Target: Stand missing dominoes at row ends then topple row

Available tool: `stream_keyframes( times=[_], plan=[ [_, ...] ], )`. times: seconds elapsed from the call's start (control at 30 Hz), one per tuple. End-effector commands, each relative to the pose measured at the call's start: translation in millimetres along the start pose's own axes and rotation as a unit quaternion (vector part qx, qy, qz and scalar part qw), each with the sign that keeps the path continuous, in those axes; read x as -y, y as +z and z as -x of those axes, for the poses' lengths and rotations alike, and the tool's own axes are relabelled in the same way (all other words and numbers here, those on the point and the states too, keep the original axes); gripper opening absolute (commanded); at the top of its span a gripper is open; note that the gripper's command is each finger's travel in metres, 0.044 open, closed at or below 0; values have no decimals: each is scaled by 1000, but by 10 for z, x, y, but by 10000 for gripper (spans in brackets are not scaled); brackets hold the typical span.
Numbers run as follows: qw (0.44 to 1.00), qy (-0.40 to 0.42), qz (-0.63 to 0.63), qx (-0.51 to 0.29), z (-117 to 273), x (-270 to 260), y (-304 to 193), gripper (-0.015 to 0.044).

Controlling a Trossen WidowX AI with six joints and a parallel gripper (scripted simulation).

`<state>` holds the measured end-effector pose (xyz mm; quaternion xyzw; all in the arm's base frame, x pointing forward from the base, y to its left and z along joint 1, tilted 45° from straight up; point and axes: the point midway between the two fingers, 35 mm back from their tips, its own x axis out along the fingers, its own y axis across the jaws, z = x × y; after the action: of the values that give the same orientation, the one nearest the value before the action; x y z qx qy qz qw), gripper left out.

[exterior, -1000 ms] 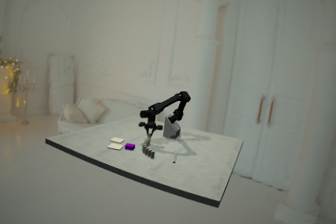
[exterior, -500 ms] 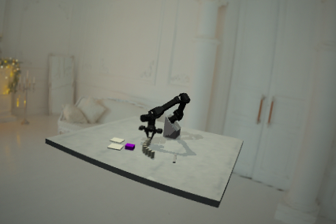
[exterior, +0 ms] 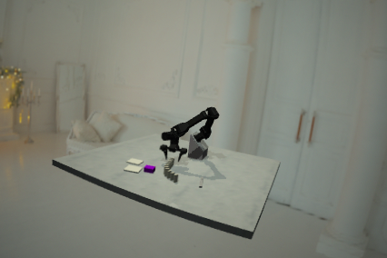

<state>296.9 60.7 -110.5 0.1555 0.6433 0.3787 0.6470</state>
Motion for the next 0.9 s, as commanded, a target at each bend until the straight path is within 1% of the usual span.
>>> stream_keyframes(
  times=[0.0, 0.07, 0.27, 0.33, 0.47, 0.53, 0.67, 0.77, 0.87],
  plan=[
    [1000, 1, -3, 1, 18, 3, 4, 440],
    [1000, -2, -2, 1, 212, 29, 35, 440],
    [1000, -4, -1, -1, 1198, 27, 18, 440],
    [1000, -3, 0, -1, 1306, 13, 0, 440],
    [1000, -3, 0, -1, 1306, 13, 0, 440],
    [1000, -3, -30, -1, 1281, 16, -12, 387],
    [979, -3, -206, 0, 1133, 28, -87, 282],
    [940, -2, -341, 0, 1019, 32, -152, 204],
    [883, -2, -469, 0, 907, 30, -221, 125]
  ],
)
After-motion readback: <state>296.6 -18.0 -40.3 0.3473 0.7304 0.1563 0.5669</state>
